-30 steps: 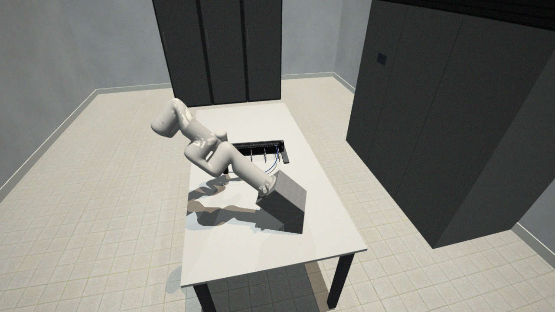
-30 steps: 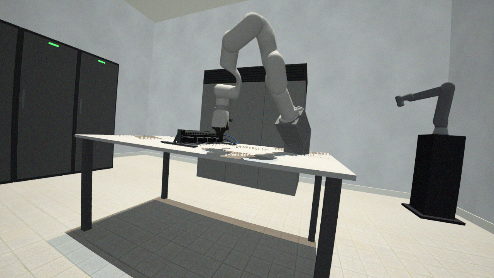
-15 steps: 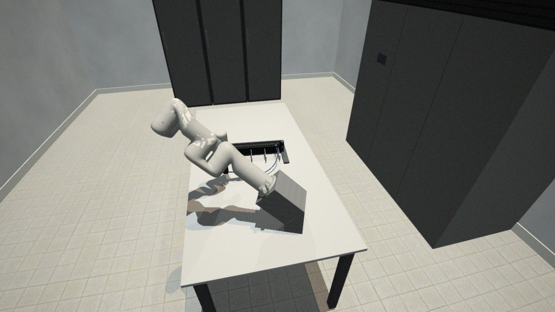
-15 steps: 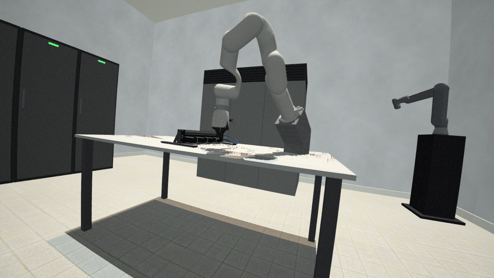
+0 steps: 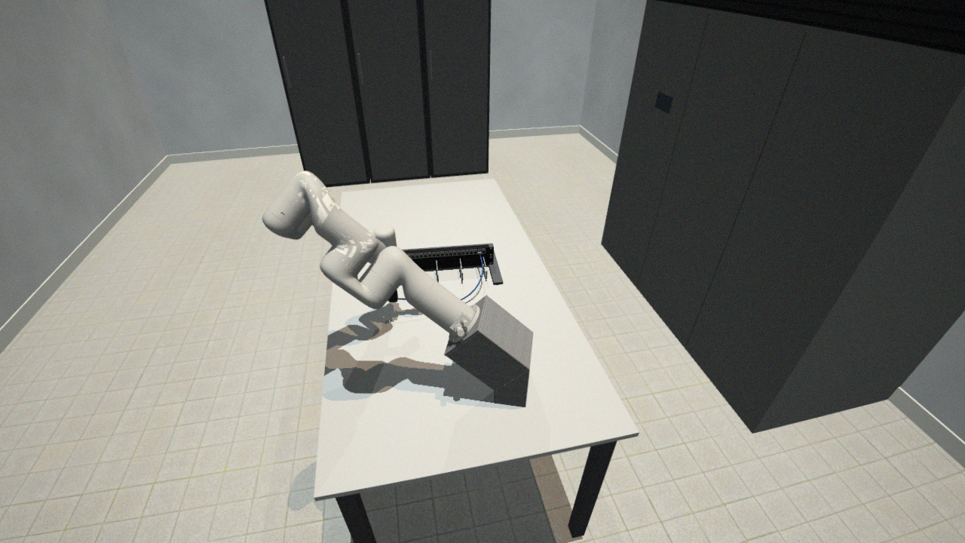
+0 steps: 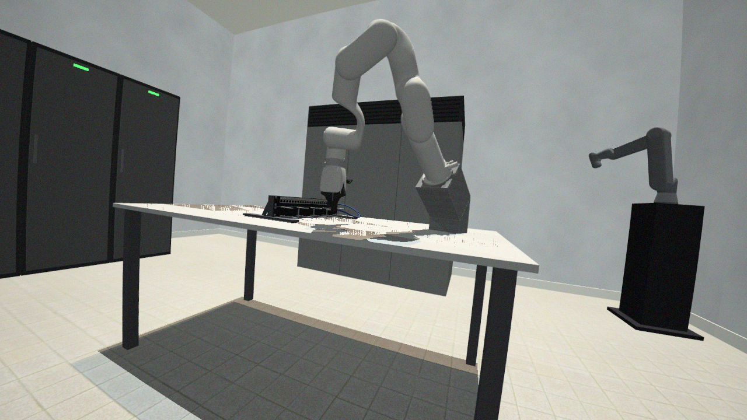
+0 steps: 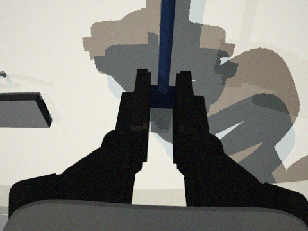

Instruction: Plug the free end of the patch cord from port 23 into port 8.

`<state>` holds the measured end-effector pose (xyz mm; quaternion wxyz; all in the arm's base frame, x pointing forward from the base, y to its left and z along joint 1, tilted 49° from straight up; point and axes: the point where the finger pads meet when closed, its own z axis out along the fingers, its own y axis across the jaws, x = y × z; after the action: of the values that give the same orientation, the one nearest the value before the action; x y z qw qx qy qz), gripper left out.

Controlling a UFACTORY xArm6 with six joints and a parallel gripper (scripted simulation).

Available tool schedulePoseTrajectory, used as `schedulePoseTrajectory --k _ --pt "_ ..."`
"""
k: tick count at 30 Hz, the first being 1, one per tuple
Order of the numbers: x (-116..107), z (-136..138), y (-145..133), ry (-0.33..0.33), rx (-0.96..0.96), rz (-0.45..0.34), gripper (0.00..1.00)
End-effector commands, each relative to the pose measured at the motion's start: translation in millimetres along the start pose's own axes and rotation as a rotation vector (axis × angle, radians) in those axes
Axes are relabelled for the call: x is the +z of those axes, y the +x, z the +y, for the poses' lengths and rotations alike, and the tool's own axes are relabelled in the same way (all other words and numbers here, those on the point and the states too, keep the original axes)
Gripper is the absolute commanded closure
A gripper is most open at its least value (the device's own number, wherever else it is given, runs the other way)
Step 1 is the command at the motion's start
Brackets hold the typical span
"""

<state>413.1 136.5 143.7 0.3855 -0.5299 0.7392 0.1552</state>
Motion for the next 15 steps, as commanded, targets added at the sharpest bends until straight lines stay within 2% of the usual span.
schedulePoseTrajectory --k 1,15 --pt "-0.8 -2.1 0.5 0.002 0.013 0.000 1.00" --pt "-2.8 -10.7 6.4 0.002 0.101 0.000 1.00"
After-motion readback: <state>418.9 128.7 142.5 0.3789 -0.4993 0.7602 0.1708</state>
